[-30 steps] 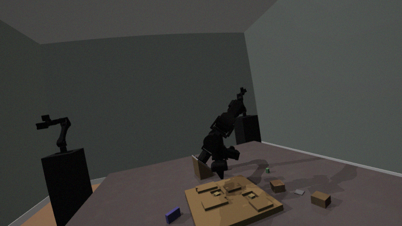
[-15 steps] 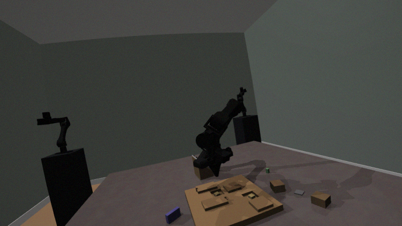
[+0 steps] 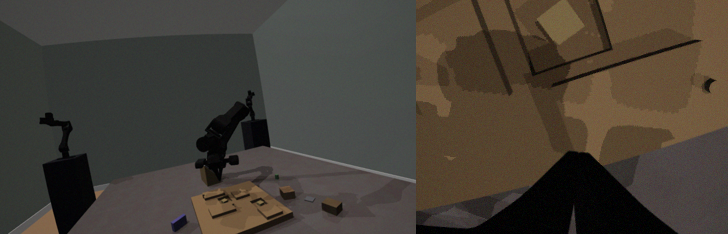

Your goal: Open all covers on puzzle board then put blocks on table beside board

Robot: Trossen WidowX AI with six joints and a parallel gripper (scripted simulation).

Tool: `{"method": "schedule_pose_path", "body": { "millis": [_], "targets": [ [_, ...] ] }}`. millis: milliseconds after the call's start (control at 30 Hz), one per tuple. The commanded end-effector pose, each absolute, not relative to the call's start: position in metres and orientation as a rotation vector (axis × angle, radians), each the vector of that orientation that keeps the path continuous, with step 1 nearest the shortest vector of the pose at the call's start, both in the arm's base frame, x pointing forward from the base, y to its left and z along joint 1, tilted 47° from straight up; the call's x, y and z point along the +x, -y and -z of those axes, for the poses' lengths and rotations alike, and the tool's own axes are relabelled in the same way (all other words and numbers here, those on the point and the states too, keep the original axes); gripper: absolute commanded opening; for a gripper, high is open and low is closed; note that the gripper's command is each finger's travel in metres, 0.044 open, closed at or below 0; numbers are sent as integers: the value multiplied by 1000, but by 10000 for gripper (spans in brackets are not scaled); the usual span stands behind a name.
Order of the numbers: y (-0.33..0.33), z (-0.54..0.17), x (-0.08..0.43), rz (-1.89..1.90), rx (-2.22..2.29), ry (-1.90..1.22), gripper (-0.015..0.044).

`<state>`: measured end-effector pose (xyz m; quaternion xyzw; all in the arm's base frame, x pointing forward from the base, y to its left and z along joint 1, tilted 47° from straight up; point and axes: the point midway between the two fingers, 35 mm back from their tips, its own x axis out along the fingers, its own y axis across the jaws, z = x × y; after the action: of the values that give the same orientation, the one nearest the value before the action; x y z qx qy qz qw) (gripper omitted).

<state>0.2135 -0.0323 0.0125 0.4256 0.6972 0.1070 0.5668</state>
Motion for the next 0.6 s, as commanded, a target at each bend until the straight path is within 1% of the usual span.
{"method": "schedule_pose_path", "body": {
  "millis": [0, 133, 567],
  "targets": [
    [36, -9, 178, 598, 1682, -1785, 0],
    [37, -8, 174, 769, 1795, -1778, 0],
    [37, -8, 174, 774, 1798, -1778, 0]
  ]
}}
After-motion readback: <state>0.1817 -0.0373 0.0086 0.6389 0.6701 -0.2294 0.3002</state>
